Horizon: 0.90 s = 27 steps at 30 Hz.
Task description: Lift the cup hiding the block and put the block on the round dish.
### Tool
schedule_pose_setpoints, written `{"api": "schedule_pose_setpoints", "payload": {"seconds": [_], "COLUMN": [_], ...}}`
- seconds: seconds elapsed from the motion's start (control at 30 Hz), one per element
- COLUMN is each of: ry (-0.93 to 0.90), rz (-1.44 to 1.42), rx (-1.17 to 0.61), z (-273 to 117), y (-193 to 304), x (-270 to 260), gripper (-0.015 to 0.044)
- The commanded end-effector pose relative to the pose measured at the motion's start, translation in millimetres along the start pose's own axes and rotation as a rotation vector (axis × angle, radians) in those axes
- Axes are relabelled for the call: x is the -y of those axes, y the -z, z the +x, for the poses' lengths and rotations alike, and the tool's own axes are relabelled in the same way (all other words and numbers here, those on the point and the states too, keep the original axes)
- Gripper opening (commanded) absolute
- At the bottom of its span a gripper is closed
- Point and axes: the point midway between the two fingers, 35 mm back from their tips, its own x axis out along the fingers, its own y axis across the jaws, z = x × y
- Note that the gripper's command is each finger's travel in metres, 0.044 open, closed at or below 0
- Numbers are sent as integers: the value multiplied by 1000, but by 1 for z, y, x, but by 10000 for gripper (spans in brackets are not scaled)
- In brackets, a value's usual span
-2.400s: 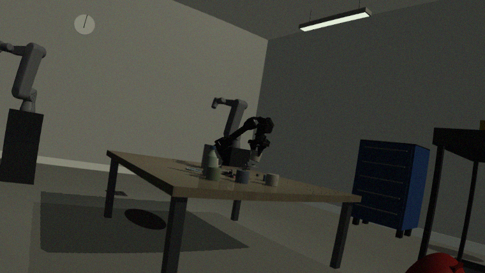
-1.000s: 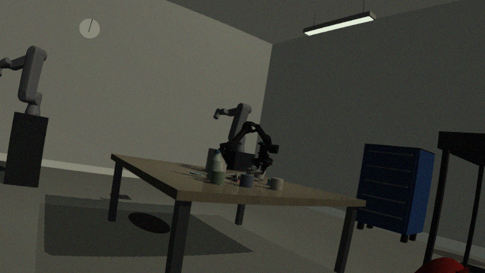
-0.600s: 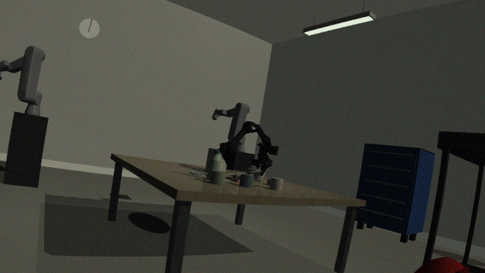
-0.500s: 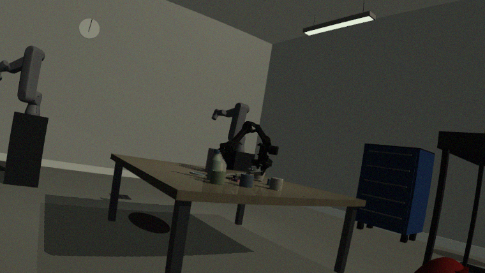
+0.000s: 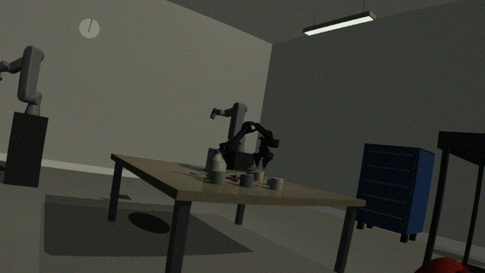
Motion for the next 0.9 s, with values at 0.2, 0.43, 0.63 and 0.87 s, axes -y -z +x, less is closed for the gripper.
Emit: {"api": "schedule_pose_setpoints", "payload": {"seconds": [0.2, 0.43, 0.63, 0.87], "ry": [9, 8, -3, -3], "rz": [90, 239, 306, 306], "rx": [-24, -32, -3, -3], "z": [-14, -31, -43, -28], "y": [25, 80, 119, 119], "x": [29, 78, 104, 104], "gripper": [282, 260, 260, 260]}}
